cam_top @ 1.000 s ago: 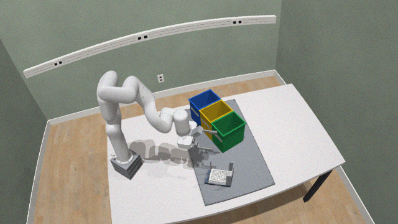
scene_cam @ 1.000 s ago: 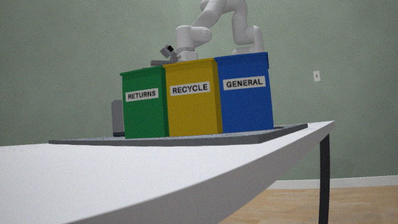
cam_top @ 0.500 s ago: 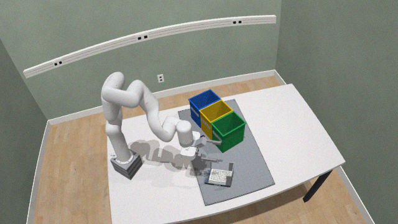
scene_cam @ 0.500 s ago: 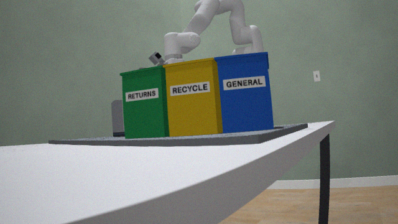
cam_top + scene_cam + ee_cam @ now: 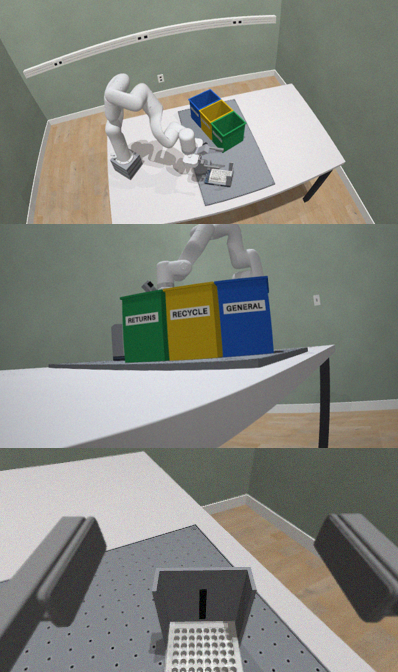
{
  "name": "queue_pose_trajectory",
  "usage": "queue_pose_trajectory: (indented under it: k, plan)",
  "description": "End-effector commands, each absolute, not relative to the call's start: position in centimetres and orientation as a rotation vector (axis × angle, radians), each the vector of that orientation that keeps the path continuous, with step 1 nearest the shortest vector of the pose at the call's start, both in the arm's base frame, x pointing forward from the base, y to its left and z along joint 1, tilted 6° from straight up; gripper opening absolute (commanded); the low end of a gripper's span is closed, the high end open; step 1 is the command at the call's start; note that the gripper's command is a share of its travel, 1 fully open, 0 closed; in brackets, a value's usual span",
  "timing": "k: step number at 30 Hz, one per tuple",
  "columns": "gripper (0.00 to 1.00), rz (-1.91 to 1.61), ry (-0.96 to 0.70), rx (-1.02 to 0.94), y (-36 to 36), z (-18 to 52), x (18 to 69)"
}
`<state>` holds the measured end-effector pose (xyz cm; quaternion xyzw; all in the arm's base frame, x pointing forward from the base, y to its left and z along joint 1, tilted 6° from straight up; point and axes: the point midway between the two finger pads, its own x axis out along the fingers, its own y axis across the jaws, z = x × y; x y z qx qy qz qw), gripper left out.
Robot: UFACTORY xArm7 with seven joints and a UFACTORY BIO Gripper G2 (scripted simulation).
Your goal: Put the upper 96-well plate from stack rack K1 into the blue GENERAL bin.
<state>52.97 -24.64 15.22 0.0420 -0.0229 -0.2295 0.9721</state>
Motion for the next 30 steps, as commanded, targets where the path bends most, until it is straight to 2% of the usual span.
queue_pose_trajectory:
  k: [1,30]
  plan:
    - [0.37,-0.463,-0.049,0.085,-24.7,15.4,53.1]
    - [0.37,-0.463,-0.049,0.085,-24.5,12.2,53.3]
